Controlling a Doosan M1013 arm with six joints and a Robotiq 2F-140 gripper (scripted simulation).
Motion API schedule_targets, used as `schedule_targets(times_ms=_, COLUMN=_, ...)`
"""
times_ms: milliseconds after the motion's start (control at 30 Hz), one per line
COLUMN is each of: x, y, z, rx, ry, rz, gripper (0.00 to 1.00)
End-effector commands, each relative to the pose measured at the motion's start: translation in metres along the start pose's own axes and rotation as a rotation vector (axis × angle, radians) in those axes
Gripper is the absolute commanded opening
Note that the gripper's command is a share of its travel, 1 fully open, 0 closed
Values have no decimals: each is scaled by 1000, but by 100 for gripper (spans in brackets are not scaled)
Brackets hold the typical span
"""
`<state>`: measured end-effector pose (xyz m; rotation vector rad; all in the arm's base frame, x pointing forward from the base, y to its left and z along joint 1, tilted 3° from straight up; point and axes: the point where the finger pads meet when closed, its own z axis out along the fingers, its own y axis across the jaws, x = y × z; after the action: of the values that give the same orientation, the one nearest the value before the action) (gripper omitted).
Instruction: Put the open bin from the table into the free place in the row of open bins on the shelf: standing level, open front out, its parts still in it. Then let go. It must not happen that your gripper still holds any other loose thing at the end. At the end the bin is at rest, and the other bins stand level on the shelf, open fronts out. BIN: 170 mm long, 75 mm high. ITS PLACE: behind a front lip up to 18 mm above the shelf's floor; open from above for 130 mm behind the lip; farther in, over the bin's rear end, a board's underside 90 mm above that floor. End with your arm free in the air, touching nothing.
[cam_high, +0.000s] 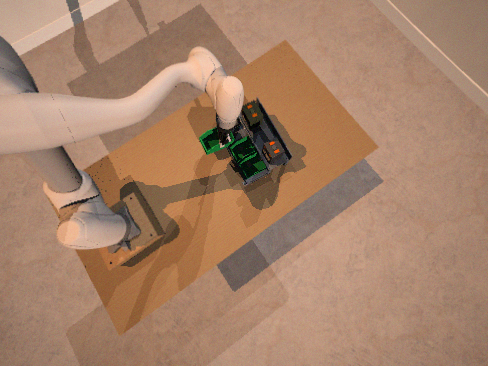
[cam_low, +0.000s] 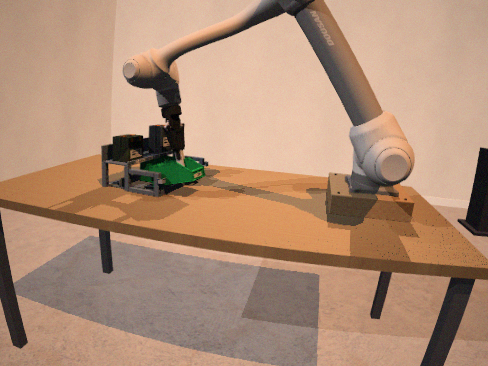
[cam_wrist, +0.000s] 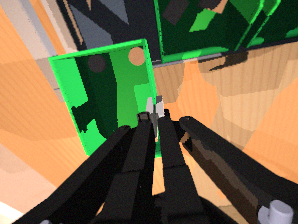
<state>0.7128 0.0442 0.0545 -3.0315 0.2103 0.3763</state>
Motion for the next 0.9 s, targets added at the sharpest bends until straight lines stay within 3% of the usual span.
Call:
schedule_targets(times_ms=0, x=3, y=0, z=-1, rx=0, ry=0, rz=0, gripper=0)
schedule_targets(times_ms=867, x=23, y=0, z=-6, rx=0, ry=0, rz=0, gripper=0)
